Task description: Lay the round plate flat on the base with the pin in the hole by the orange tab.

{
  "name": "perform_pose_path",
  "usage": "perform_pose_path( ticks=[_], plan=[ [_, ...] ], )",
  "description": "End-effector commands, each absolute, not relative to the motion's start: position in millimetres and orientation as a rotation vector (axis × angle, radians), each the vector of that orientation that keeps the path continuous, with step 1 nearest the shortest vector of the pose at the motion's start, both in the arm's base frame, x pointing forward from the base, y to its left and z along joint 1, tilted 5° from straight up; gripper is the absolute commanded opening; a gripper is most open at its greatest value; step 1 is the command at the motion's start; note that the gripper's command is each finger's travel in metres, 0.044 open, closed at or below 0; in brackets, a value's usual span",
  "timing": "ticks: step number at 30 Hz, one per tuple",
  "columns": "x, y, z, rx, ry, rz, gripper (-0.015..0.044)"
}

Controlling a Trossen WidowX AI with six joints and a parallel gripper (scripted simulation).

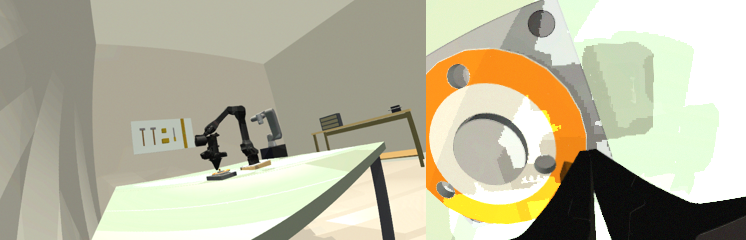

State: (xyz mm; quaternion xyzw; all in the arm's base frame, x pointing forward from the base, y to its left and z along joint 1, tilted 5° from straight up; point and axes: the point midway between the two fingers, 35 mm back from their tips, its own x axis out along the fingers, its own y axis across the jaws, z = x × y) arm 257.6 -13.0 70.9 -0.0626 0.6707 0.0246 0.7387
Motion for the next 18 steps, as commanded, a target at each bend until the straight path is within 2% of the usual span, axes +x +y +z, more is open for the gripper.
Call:
perform_pose_path(
  ticks=[1,18],
  plan=[
    [249.3,-12.3,68.8,-0.141,1.485,0.061,0.0000],
    [228.9,-4.5,69.2,-0.140,1.486,0.062,0.0000]
  ],
)
